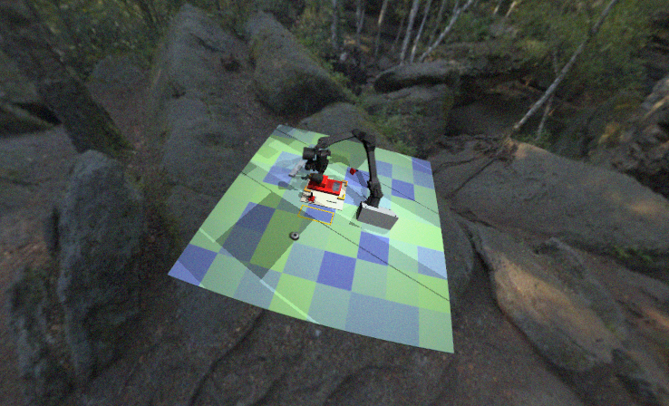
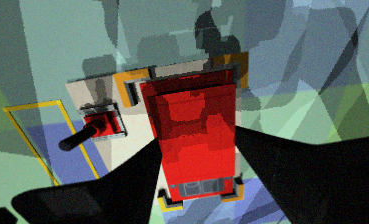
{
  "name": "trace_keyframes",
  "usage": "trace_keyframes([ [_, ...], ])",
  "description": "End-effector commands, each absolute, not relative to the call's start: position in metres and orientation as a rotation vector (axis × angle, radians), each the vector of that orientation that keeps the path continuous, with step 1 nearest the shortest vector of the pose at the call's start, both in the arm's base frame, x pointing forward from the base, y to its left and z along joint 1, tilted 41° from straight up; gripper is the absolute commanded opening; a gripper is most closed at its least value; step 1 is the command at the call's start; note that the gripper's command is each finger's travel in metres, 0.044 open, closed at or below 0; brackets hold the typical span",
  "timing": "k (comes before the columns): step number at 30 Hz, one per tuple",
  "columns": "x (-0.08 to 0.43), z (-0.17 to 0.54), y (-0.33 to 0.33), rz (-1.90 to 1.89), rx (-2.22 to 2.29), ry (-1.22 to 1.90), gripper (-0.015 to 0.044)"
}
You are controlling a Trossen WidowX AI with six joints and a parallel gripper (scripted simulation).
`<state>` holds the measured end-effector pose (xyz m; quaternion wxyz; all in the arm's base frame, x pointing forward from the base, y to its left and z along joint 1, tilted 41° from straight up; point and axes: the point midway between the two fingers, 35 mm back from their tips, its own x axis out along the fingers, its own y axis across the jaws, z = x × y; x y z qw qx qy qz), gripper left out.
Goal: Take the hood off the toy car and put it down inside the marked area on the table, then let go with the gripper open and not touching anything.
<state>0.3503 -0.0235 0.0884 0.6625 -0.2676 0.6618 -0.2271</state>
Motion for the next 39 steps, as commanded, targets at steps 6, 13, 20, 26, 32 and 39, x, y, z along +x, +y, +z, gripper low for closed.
trace_keyframes([
  [6,0.35,0.093,-0.019,-0.514,-0.597,1.496,0.0],
  [13,0.35,0.096,-0.016,-0.514,-0.597,1.496,0.0],
  [20,0.35,0.11,-0.004,-0.512,-0.596,1.496,0.0],
  [26,0.349,0.13,0.013,-0.512,-0.596,1.497,0.0],
  [32,0.35,0.109,0.033,-0.477,-0.61,1.497,0.0],
  [39,0.344,0.075,0.081,-0.424,-0.628,1.509,0.0],
])
